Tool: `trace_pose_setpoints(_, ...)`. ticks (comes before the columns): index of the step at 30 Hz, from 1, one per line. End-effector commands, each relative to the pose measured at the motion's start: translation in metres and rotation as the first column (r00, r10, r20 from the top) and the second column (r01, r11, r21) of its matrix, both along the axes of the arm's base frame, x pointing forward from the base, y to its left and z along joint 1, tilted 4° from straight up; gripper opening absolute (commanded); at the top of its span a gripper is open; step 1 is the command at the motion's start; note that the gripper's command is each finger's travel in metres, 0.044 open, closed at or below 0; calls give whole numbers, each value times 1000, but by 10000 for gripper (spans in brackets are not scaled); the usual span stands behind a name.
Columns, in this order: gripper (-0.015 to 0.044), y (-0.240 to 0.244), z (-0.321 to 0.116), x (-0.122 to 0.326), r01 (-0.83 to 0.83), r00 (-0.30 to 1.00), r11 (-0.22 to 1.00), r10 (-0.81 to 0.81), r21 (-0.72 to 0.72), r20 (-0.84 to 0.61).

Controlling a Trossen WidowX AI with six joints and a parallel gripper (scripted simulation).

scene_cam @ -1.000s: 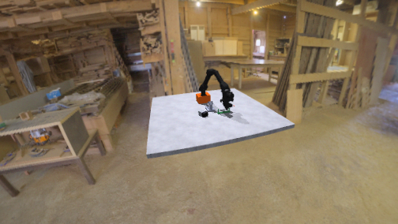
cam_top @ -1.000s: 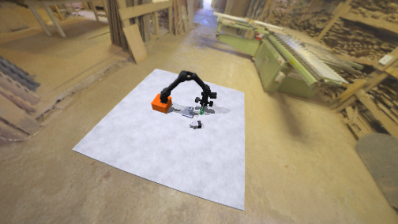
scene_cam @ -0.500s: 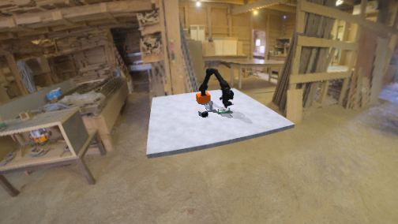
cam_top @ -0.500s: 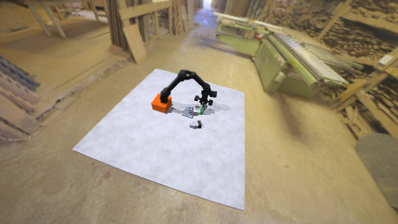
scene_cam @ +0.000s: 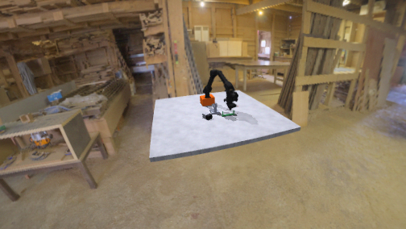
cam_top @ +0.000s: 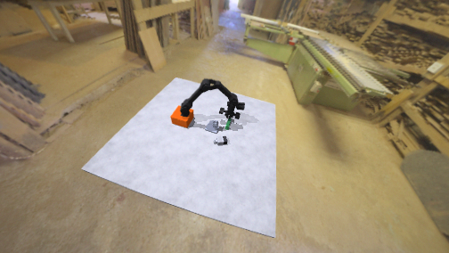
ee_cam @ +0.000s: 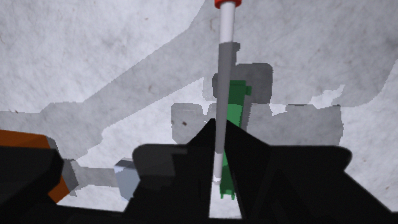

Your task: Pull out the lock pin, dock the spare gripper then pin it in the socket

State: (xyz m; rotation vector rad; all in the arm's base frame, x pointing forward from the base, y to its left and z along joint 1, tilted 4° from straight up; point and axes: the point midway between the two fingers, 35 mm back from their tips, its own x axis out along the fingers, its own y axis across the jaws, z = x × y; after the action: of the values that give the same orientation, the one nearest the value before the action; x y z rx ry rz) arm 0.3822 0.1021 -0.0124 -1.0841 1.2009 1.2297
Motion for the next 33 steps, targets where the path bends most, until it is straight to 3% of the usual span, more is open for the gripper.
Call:
trace_pose_setpoints(1,0,-10,4,3,2,1000,1000,-2,-1,2)
trace_pose_setpoints(16,0,-52,22,11,8,1000,1000,-8,-5,3)
trace_pose_setpoints(33,0,-54,3,11,6,1000,1000,-6,-2,-6)
